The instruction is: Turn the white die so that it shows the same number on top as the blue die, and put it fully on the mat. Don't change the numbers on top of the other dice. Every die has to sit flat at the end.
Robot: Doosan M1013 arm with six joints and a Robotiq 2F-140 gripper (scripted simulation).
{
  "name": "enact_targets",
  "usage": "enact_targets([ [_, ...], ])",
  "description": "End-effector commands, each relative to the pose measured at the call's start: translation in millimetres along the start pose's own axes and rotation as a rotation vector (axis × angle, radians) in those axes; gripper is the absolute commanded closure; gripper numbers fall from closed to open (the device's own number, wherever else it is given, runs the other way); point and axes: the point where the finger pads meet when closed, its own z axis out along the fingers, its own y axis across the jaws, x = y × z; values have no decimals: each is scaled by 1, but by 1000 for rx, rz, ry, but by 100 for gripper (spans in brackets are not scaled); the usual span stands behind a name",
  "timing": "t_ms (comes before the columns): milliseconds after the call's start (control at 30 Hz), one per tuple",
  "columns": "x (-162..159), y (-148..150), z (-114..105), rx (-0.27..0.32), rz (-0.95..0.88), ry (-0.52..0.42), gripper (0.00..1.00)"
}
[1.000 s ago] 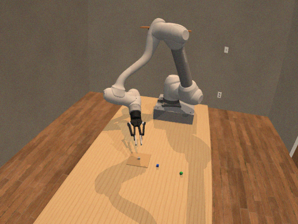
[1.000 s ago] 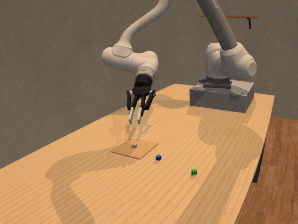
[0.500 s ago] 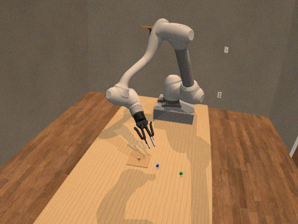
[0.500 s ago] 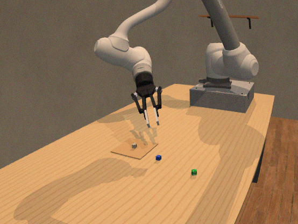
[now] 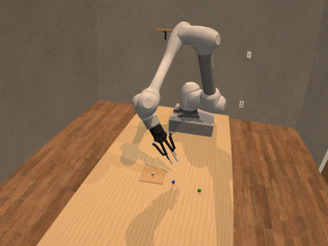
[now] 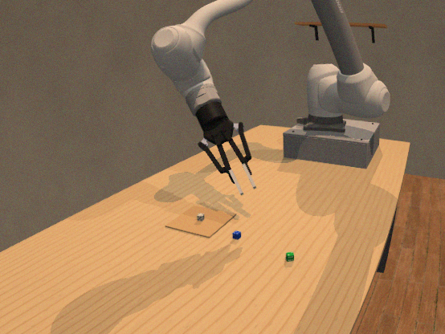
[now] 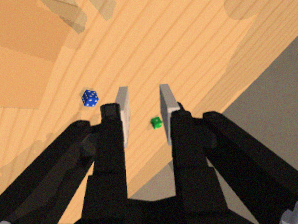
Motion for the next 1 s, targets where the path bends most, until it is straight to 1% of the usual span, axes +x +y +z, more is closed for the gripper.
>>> enact_targets([
  [0, 3, -4, -2, 3, 42, 168, 73],
  [33, 3, -4, -2, 6, 44, 176, 73],
  [100, 4, -11, -6, 34, 60, 239, 73],
  [167, 3, -18, -12, 68, 76, 295, 73],
  [200, 2, -24, -16, 95, 86, 330, 73],
  [233, 1, -27, -18, 108, 91, 346, 73],
  [267, -1, -34, -24, 143, 102, 382, 73],
  [300, -1, -36, -25, 151, 105, 390, 73],
  [333, -5, -44, -33, 195, 118, 427, 73],
  [367, -8, -50, -38, 225, 126, 448, 73],
  [400, -9, -53, -40, 239, 130, 457, 73],
  [433, -14, -61, -47, 282, 140, 482, 73],
  [500, -14, -61, -47, 282, 140, 482, 73],
  [600, -28, -79, -65, 386, 163, 526, 73],
  [667, -35, -87, -73, 429, 172, 540, 73],
  [733, -38, -90, -77, 451, 177, 545, 73],
  [833, -40, -91, -78, 458, 178, 547, 73],
  [867, -40, -91, -78, 458, 178, 547, 0],
  [967, -40, -91, -78, 458, 178, 547, 0],
])
